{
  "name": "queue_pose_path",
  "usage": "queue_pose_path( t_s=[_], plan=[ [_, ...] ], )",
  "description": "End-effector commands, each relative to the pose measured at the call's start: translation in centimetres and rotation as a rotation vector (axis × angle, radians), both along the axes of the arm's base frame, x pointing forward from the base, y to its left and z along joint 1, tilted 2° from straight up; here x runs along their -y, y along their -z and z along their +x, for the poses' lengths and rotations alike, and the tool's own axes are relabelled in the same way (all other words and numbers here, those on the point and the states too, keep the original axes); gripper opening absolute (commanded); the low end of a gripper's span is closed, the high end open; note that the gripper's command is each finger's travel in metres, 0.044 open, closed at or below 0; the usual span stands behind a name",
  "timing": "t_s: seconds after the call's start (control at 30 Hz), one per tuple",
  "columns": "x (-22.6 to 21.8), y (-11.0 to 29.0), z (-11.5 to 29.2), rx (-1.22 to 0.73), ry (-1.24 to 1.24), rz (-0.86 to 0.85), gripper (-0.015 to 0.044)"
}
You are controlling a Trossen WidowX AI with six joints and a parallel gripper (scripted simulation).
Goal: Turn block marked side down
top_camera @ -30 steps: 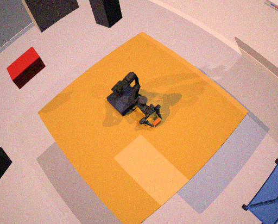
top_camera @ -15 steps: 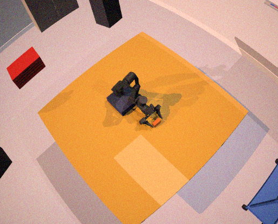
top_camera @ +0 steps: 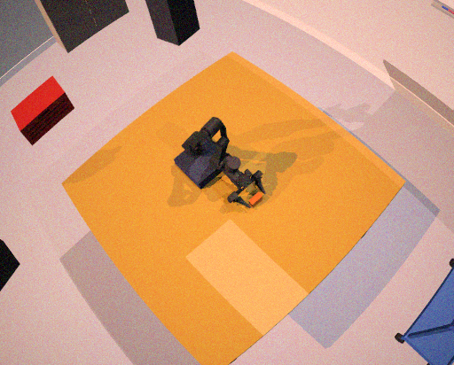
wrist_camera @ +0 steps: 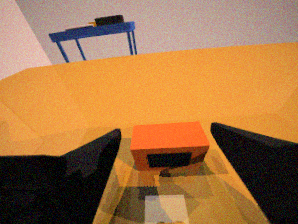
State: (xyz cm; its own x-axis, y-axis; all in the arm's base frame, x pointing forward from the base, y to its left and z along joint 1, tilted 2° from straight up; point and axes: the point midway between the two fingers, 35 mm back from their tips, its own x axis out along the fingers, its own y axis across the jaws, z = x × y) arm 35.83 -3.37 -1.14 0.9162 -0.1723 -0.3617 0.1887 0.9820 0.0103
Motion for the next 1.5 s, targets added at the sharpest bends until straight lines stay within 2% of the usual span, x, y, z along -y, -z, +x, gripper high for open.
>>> queue_pose_path(
  t_s=[0.0,0.2,0.37,0.43,0.63,0.73,1.3,1.47],
  plan=[
    [0.1,0.0,0.3,-0.022,0.002,-0.002,0.0440],
    [0.1,-0.9,1.7,-0.215,-0.004,0.033,0.0440],
    [0.0,-3.3,1.0,-0.371,-0.003,0.065,0.0440],
    [0.0,-5.1,1.0,-0.378,-0.004,0.073,0.0440],
    [-0.1,-7.0,-0.6,-0.465,-0.003,0.091,0.0440],
    [-0.2,-6.8,-1.8,-0.531,-0.001,0.099,0.0440],
    [-0.2,-6.9,-1.8,-0.539,-0.001,0.100,0.0440],
    [-0.1,-7.4,-0.2,-0.678,-0.004,0.120,0.0440]
  ],
)
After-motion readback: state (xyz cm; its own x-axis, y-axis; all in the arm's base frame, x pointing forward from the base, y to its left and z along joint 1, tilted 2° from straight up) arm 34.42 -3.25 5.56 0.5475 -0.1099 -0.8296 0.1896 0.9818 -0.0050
